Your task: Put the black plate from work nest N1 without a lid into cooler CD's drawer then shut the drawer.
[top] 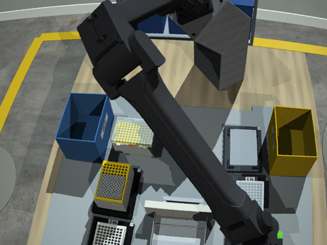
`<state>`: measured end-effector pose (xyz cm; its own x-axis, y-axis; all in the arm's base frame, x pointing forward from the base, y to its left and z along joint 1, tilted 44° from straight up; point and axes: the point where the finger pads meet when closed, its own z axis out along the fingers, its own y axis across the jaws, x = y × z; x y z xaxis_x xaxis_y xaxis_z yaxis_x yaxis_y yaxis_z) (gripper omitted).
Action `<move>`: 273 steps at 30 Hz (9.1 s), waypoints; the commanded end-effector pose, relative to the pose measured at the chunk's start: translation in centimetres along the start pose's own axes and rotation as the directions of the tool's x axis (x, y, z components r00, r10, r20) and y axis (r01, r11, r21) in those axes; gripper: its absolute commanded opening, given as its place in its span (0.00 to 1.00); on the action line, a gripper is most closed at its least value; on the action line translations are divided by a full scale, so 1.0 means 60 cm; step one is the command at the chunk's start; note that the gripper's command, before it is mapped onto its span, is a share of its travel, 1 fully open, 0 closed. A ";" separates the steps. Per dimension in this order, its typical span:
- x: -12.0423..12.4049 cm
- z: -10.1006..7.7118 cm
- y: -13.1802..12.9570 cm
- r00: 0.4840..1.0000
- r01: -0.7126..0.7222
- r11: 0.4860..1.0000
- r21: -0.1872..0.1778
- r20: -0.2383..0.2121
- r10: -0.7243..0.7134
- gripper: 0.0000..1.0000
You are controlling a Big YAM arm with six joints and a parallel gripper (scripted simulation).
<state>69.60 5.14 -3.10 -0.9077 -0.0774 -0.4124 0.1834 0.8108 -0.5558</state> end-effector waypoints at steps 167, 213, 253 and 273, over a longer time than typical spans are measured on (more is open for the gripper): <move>-0.023 0.022 0.016 0.999 0.010 1.000 -0.015 0.038 -0.009 0.00; -0.036 -0.073 0.012 0.999 -0.003 1.000 -0.020 0.052 0.004 0.00; -0.001 -0.118 0.015 0.999 -0.001 1.000 -0.021 0.049 0.002 0.00; -0.034 -0.175 0.011 0.998 -0.009 1.000 -0.025 0.056 0.010 0.00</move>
<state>66.74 9.21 1.41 -0.9140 -0.0923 -0.3951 0.1630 0.8083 -0.5658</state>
